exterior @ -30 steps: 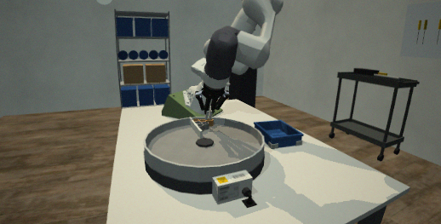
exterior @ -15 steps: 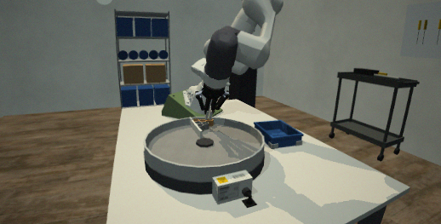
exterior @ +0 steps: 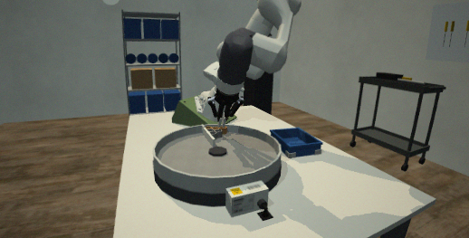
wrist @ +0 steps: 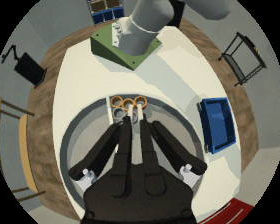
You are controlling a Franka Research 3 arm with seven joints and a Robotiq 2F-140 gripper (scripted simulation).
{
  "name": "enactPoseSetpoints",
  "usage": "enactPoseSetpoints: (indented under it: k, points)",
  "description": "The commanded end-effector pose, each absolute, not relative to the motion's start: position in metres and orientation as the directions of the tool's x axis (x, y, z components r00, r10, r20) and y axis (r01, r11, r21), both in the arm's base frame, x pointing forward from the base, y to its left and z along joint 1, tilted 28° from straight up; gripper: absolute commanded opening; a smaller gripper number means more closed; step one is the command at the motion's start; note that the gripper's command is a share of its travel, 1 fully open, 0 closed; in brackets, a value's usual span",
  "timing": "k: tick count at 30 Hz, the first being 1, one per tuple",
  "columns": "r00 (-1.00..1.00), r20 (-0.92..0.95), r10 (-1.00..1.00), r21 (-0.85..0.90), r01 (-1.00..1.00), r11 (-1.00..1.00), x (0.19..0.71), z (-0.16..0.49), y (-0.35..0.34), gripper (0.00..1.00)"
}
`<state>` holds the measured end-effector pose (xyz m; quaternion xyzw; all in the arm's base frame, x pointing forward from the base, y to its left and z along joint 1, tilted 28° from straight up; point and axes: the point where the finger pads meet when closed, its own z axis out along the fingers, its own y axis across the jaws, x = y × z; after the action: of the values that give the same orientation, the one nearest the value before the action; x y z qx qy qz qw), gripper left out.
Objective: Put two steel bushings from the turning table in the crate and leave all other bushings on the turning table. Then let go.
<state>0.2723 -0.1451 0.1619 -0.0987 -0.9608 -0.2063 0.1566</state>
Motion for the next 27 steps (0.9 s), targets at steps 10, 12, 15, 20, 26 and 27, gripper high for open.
enactPoseSetpoints:
  k: [10, 12, 15, 20, 26, 27]
  points:
    - [-0.929, 0.345, 0.131, 0.365, 0.261, 0.894, 0.2756, 0.1531, -0.1416, 0.06]
    - [-0.929, 0.345, 0.131, 0.365, 0.261, 0.894, 0.2756, 0.1531, -0.1416, 0.06]
    - [-0.929, 0.345, 0.131, 0.365, 0.261, 0.894, 0.2756, 0.1531, -0.1416, 0.06]
    - [-0.929, 0.345, 0.131, 0.365, 0.261, 0.894, 0.2756, 0.1531, -0.1416, 0.06]
    - [-0.929, 0.345, 0.131, 0.365, 0.261, 0.894, 0.2756, 0.1531, -0.1416, 0.06]
    - [-0.929, 0.345, 0.131, 0.365, 0.261, 0.894, 0.2756, 0.1531, -0.1416, 0.06]
